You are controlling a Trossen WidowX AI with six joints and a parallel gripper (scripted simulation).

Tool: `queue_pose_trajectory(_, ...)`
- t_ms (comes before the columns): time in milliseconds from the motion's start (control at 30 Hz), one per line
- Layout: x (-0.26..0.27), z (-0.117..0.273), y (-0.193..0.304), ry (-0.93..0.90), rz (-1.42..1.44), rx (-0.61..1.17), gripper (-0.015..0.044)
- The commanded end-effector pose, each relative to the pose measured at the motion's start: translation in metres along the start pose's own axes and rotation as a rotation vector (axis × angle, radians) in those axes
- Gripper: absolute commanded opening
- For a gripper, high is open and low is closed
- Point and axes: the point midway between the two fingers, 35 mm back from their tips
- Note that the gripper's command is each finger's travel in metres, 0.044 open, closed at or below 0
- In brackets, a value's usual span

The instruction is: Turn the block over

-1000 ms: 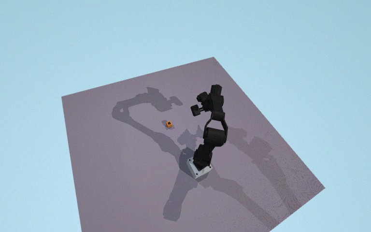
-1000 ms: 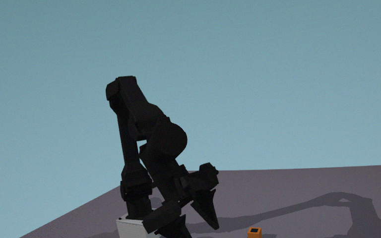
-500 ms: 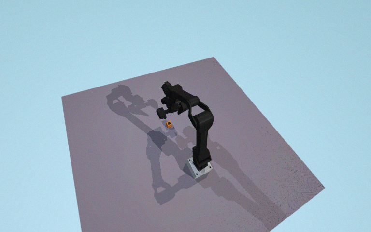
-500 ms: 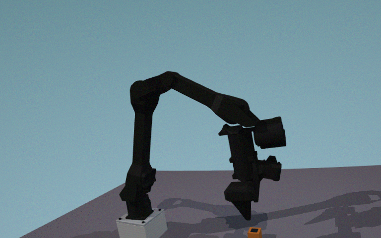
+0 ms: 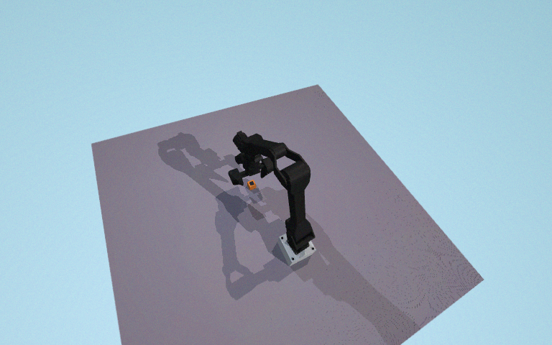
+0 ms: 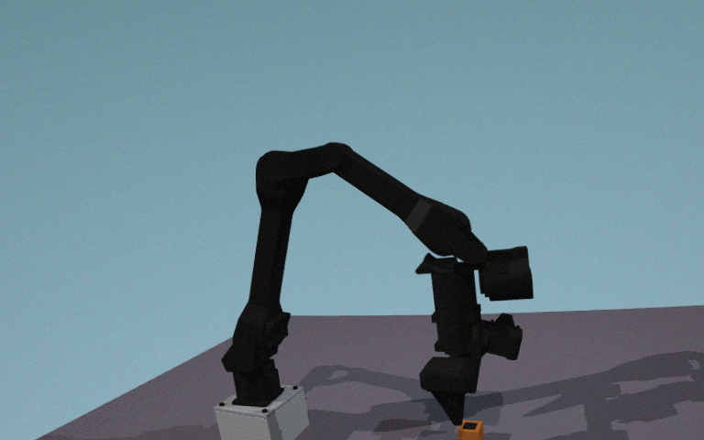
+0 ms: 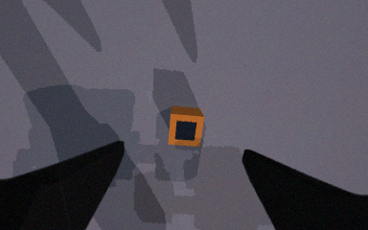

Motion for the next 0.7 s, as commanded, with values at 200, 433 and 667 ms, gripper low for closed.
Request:
queue_pose_trajectory(200, -0.001, -0.017, -0.003, 0.003, -0.005, -0.012, 0.0440)
queue_pose_trajectory(433, -0.001, -0.028, -0.003, 0.004, -0.006, -0.011, 0.0440)
queue_pose_trajectory(667, -0.001, -0.039, -0.003, 0.003, -0.005, -0.012, 0.0440)
Point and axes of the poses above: the point midway between the two fingers, 35 mm back from their tips, its own z axis back along the fingers, its own x axis across the jaws, y = z × x, and after that the axes turned 3 degrees about -z, right-handed
